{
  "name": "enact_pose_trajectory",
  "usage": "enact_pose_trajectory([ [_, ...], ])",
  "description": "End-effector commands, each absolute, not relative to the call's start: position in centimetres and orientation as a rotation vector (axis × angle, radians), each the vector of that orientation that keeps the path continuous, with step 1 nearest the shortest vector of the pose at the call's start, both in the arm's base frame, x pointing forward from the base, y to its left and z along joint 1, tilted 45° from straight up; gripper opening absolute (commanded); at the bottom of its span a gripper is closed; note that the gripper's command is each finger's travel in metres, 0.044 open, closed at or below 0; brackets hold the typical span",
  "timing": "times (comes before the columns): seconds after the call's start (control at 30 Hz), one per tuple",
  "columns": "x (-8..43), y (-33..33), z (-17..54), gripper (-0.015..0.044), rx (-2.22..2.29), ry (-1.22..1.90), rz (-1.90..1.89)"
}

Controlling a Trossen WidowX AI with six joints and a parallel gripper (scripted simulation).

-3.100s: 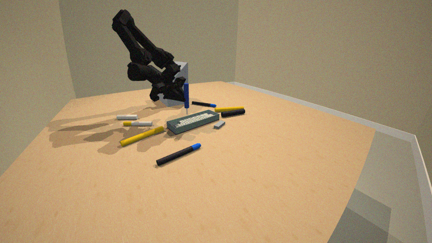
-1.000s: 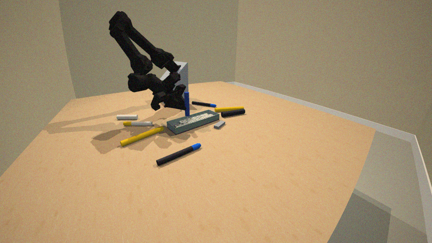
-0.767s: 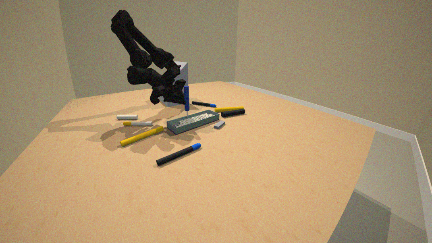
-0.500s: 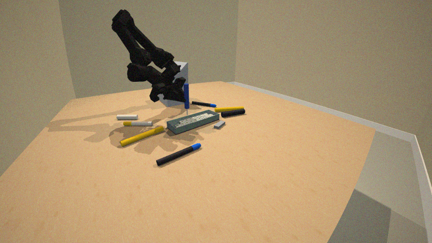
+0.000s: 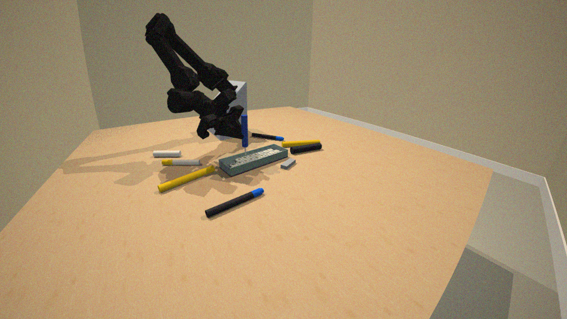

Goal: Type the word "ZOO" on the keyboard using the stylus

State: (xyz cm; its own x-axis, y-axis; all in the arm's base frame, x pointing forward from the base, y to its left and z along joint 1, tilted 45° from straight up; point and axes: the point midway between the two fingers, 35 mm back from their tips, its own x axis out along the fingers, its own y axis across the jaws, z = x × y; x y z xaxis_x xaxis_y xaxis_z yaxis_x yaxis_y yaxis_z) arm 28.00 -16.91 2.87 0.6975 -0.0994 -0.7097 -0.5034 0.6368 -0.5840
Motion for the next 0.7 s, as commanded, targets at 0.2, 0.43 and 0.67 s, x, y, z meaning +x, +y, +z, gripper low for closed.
enact_pose_trajectory([
  [0.2,28.07,-17.24,2.58,0.0081,-0.870,0.779,0.264],
  [0.43,28.03,-17.59,2.24,0.0081,-0.870,0.779,0.264],
  [0.67,27.99,-17.87,1.96,0.0081,-0.870,0.779,0.264],
])
